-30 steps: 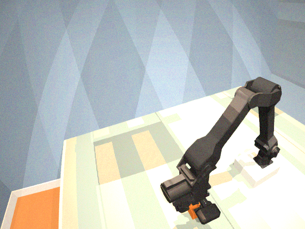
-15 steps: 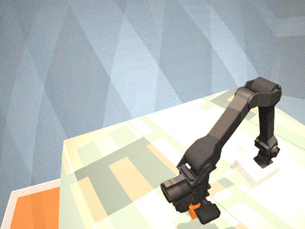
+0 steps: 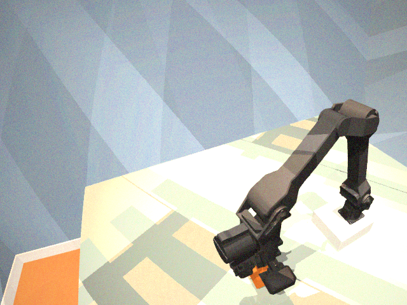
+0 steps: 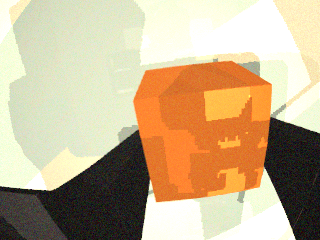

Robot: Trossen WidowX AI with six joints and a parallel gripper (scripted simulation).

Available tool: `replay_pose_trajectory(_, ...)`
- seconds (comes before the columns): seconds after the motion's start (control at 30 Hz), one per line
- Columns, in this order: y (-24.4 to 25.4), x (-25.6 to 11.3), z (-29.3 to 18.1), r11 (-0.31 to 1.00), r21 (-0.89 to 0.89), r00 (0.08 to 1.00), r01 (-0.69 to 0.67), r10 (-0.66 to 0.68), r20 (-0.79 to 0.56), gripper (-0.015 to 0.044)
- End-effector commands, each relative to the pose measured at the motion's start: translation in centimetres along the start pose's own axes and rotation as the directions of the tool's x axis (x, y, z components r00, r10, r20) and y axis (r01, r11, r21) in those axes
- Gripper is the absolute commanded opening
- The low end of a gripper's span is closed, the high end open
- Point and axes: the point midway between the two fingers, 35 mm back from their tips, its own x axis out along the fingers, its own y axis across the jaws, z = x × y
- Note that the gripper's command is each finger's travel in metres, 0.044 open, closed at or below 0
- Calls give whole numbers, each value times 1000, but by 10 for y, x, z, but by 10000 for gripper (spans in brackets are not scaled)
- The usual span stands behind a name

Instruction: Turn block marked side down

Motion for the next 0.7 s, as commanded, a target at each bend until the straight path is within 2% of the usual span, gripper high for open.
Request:
replay_pose_trajectory(0.0,0,-2,1,1000,-6,998,0,0,60,0)
replay_pose_trajectory(0.67,1,3,-1,1000,-7,927,1,1,374,0)
